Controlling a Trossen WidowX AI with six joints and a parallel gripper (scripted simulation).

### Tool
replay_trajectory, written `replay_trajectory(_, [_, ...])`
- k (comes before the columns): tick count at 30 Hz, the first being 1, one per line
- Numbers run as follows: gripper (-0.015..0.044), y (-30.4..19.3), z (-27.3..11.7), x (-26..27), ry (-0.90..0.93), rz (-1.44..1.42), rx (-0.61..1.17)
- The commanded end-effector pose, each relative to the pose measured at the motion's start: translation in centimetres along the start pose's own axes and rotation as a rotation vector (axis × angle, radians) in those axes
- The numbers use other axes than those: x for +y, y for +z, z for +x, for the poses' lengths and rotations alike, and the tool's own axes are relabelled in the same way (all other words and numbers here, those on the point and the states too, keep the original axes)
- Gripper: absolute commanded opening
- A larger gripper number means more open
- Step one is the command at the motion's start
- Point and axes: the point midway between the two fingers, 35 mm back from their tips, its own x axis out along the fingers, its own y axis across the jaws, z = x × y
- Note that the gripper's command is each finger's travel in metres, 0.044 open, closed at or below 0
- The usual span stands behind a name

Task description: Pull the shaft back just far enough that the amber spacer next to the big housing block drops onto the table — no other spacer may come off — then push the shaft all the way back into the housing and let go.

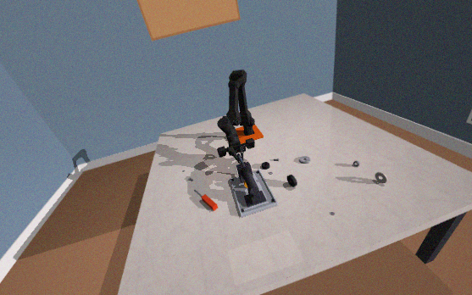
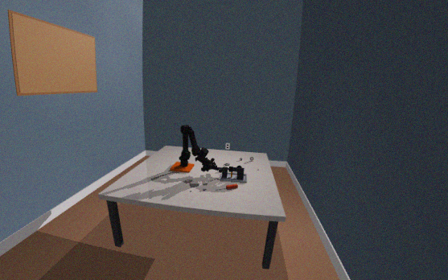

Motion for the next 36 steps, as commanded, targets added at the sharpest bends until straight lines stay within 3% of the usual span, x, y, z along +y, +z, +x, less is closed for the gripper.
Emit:
replay_trajectory(1, [0.0000, -0.06, 0.21, -0.02, -0.002, 0.004, -0.001])
replay_trajectory(36, [0.0000, -0.56, 1.05, -0.02, -0.002, 0.004, 0.000])
